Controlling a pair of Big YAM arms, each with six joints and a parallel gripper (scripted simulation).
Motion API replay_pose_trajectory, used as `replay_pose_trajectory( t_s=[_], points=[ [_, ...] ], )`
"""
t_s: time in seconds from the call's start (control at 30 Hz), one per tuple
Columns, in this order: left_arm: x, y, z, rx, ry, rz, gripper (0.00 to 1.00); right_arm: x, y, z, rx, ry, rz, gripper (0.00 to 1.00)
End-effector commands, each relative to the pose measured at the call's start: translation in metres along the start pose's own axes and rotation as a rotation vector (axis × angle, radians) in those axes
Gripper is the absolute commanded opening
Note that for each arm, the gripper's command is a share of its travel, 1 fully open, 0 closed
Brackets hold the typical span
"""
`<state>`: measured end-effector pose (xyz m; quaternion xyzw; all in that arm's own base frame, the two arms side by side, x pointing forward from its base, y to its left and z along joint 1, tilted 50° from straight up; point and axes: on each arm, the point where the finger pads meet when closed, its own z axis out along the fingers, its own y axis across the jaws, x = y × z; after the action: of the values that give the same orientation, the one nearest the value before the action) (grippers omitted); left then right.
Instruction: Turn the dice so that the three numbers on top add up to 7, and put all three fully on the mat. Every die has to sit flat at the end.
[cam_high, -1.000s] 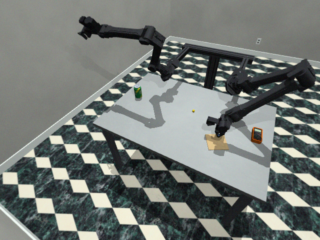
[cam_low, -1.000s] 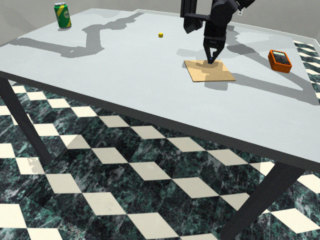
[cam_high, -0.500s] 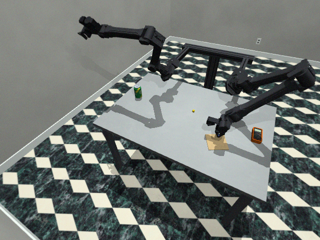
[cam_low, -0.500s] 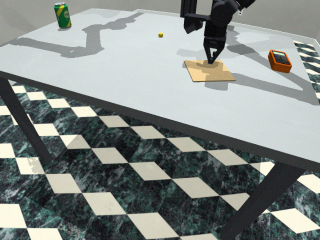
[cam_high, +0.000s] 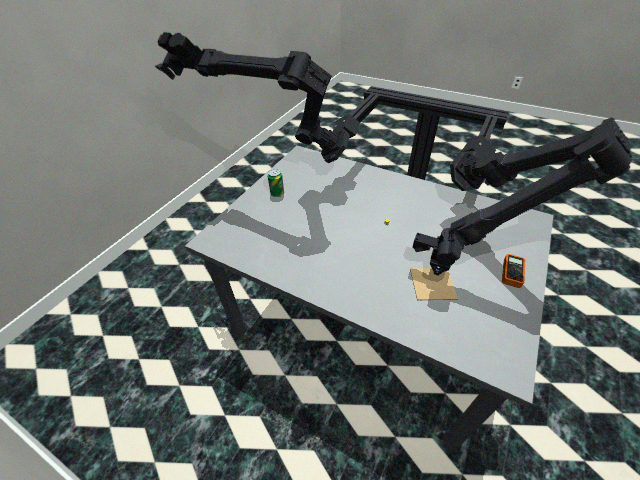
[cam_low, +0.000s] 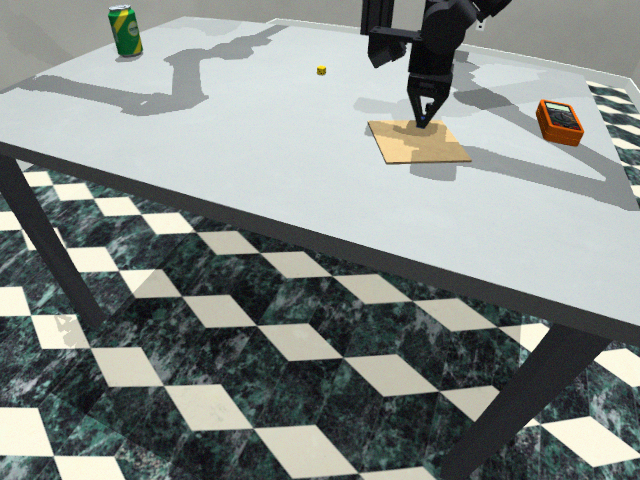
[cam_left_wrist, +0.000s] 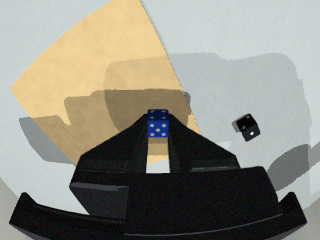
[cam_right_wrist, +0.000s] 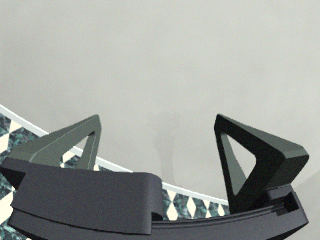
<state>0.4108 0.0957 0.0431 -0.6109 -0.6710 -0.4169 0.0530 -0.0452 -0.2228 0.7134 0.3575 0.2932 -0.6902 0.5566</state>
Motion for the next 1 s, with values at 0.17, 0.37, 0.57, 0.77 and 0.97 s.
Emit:
replay_pose_trajectory(
  t_s=[0.17,0.37,0.57,0.77,0.97],
  points=[
    [0.0025,-0.0020,0.0051,0.007,0.004,-0.001,0.14,-0.0416,-0.0046,-0.0033,0.011,-0.063,0.000,1.00],
    [0.0025,-0.0020,0.0051,0.007,0.004,-0.001,0.22,-0.0416,-0.0046,-0.0033,0.011,-0.063,0.000,1.00],
    [0.0025,-0.0020,0.0051,0.007,0.004,-0.001,0.30,-0.0416,-0.0046,-0.0033,0.011,-0.063,0.000,1.00],
    [0.0025,-0.0020,0.0051,0.007,0.004,-0.001,0.30,-0.0416,-0.0046,-0.0033,0.011,-0.063,0.000,1.00],
    [0.0004,-0.0010,-0.0010,0.003,-0.001,0.001,0.30,-0.0416,-0.0046,-0.0033,0.011,-0.063,0.000,1.00]
  ],
)
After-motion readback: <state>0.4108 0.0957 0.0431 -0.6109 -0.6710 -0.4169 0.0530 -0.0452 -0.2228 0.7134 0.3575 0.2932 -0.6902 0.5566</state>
